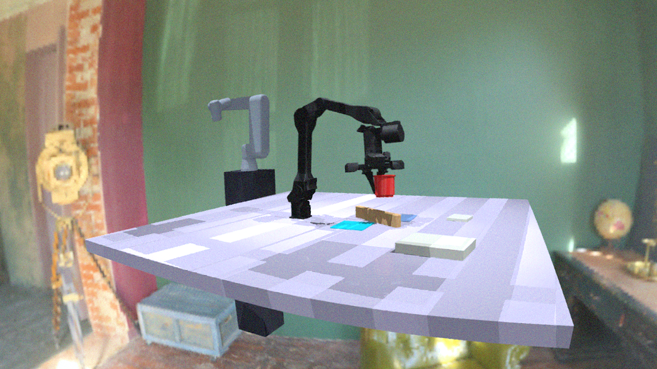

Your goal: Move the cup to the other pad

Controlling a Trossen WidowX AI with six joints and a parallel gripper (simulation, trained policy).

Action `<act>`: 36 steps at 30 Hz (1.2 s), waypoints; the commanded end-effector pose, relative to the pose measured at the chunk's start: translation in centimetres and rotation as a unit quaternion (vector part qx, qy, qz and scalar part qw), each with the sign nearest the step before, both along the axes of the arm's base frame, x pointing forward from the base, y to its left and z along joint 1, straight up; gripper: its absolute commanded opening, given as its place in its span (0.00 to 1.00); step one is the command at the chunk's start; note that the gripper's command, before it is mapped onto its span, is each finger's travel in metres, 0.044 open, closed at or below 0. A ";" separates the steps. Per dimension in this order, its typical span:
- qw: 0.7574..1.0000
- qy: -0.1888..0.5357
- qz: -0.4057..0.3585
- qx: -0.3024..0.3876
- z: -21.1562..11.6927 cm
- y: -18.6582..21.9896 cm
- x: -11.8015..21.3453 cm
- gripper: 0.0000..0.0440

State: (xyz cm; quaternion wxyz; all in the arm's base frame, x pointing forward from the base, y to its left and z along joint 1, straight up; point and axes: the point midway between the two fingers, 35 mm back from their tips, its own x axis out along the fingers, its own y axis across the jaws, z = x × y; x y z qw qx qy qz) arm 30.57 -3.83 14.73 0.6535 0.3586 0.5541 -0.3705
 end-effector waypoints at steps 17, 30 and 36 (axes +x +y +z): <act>0.999 -0.017 -0.042 -0.009 -2.6 -3.6 -2.5 0.00; 0.998 -0.014 -0.058 -0.010 -5.6 -4.3 -4.8 0.00; 0.998 -0.008 -0.063 -0.009 -7.1 -4.2 -6.1 0.00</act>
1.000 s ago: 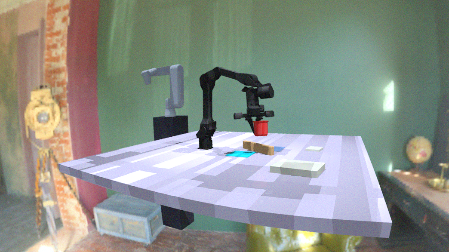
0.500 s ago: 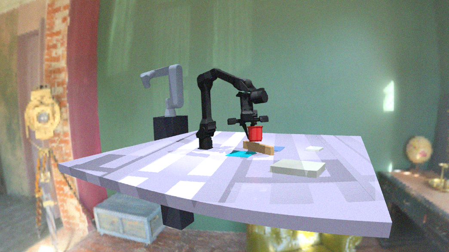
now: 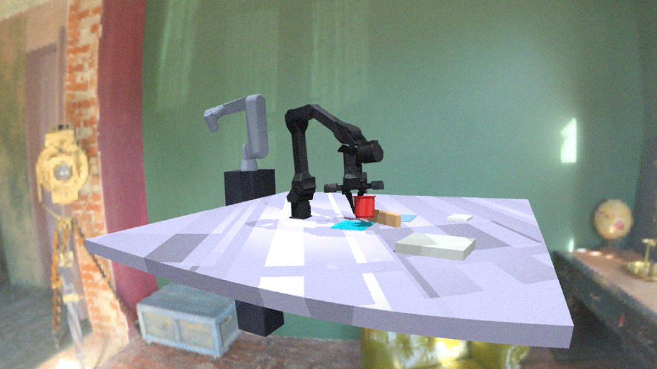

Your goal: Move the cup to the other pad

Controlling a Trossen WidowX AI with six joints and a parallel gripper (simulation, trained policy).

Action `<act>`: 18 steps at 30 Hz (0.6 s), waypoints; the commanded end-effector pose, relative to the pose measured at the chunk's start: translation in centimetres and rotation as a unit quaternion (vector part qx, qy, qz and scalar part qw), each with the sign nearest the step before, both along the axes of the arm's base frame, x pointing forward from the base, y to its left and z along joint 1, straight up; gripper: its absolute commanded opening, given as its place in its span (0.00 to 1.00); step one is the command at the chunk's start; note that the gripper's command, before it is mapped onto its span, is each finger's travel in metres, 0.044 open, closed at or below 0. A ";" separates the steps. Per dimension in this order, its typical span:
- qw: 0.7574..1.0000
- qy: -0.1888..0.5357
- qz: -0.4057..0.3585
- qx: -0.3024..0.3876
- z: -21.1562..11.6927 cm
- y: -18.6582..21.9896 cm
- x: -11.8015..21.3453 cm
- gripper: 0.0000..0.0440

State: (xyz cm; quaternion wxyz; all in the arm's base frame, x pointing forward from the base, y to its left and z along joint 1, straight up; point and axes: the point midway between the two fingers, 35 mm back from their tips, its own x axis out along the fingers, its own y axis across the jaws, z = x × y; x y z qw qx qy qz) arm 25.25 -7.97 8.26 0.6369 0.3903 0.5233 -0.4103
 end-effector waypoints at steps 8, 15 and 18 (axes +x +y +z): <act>1.000 0.013 -0.010 -0.003 -2.2 0.0 -2.6 0.04; 1.000 -0.020 -0.017 -0.010 -1.8 -0.7 -2.3 0.30; 0.999 -0.040 -0.021 -0.010 -1.4 -0.9 -2.0 0.38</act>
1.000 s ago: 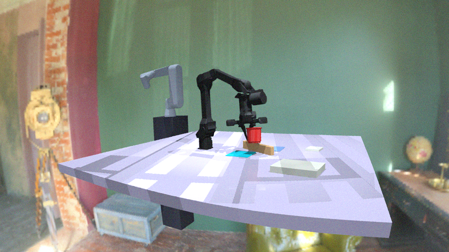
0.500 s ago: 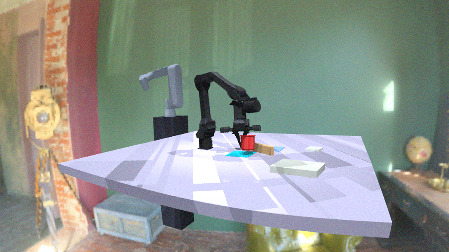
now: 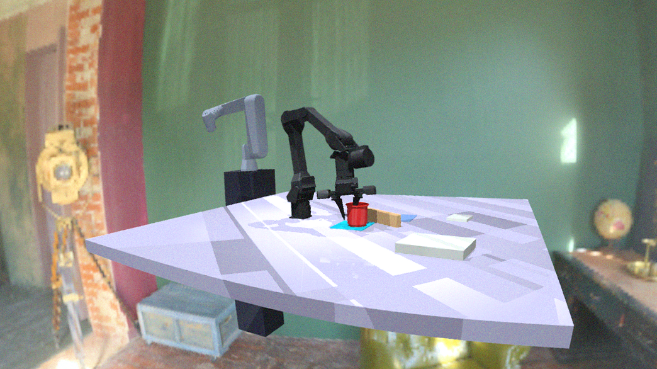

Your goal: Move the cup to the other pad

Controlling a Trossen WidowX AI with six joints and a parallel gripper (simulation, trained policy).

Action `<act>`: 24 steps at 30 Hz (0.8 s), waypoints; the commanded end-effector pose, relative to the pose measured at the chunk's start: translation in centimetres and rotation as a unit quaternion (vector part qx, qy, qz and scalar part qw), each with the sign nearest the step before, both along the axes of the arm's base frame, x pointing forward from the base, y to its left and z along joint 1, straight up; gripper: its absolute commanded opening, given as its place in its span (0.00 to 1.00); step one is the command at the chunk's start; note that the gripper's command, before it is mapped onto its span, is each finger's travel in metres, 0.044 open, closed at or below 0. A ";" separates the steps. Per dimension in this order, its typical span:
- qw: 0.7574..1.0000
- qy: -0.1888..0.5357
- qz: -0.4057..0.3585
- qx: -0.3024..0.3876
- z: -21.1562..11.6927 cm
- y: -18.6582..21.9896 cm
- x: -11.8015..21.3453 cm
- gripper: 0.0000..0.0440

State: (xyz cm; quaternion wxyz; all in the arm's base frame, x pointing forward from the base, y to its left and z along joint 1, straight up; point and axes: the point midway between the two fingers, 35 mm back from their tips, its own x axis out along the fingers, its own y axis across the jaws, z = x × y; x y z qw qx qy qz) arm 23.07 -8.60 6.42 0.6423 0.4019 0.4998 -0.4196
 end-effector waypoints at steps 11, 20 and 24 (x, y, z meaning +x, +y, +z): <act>0.998 -0.063 0.006 -0.003 1.6 -0.1 -0.3 0.46; 0.996 -0.092 0.008 -0.009 2.6 -0.2 -0.8 0.59; 0.994 -0.104 0.006 -0.012 3.2 -0.3 -1.0 0.64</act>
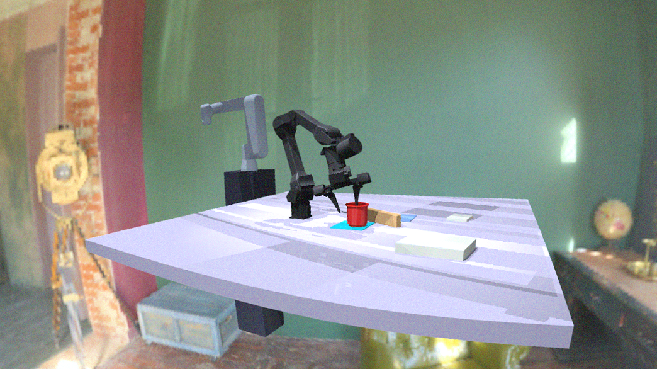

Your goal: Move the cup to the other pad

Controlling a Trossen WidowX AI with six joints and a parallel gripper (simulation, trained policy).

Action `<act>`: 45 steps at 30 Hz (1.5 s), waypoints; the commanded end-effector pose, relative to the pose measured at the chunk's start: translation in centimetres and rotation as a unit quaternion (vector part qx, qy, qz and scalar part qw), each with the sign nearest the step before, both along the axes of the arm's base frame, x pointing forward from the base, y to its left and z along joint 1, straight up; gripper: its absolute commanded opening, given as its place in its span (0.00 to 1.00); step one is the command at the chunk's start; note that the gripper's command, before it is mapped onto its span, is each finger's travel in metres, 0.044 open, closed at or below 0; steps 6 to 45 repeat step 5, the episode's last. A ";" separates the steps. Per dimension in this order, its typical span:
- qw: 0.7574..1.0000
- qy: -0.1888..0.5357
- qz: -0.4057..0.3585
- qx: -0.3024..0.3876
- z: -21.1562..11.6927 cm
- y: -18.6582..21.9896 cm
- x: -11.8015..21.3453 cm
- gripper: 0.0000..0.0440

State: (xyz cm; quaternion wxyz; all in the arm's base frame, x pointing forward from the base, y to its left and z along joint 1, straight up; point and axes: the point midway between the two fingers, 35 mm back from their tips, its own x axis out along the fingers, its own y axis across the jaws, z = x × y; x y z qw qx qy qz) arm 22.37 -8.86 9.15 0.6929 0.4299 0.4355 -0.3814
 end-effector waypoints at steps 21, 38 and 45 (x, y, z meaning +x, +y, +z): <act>1.000 -0.022 -0.001 -0.007 1.3 -0.2 -0.7 0.61; 1.000 -0.022 -0.001 -0.007 1.3 -0.2 -0.7 0.61; 1.000 -0.022 -0.001 -0.007 1.3 -0.2 -0.7 0.61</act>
